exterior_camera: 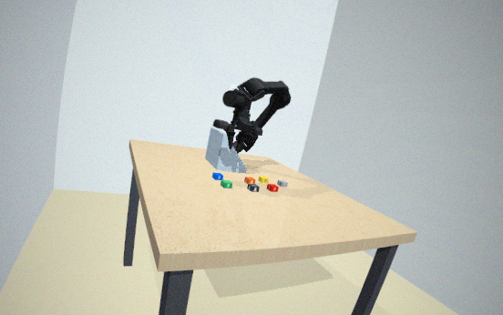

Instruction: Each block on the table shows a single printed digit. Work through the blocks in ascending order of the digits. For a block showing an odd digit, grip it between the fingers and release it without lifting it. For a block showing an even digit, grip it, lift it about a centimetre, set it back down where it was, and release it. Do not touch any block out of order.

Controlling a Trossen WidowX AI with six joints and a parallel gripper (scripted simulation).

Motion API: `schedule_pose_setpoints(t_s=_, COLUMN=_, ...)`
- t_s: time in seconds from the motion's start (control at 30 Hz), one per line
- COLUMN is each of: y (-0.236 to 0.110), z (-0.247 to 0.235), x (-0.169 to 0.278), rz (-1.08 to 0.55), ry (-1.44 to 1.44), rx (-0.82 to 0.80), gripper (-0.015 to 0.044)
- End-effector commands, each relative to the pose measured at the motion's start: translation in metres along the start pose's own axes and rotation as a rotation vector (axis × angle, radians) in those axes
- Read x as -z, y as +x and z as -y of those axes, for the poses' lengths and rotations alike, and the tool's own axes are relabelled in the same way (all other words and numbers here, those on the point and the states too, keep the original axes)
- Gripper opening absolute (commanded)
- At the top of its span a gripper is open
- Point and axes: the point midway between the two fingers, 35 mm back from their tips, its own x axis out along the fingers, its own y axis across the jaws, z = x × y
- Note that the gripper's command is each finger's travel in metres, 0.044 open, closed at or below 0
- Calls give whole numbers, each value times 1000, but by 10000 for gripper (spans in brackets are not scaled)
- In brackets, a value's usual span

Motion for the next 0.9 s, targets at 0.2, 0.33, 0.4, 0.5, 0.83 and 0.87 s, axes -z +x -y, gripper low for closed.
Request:
schedule_pose_setpoints(t_s=0.2, y=2, z=-95, x=-20, rz=3, ry=-19, rx=-6, gripper=120)
schedule_pose_setpoints(t_s=0.33, y=4, z=-94, x=-20, rz=3, ry=-19, rx=-6, gripper=146)
schedule_pose_setpoints(t_s=0.4, y=26, z=-94, x=-22, rz=4, ry=-19, rx=-4, gripper=199)
schedule_pose_setpoints(t_s=0.5, y=72, z=-95, x=-22, rz=4, ry=-20, rx=-7, gripper=278)
schedule_pose_setpoints(t_s=0.83, y=88, z=-96, x=-21, rz=4, ry=-20, rx=-9, gripper=400)
schedule_pose_setpoints(t_s=0.87, y=90, z=-96, x=-21, rz=4, ry=-20, rx=-9, gripper=400)
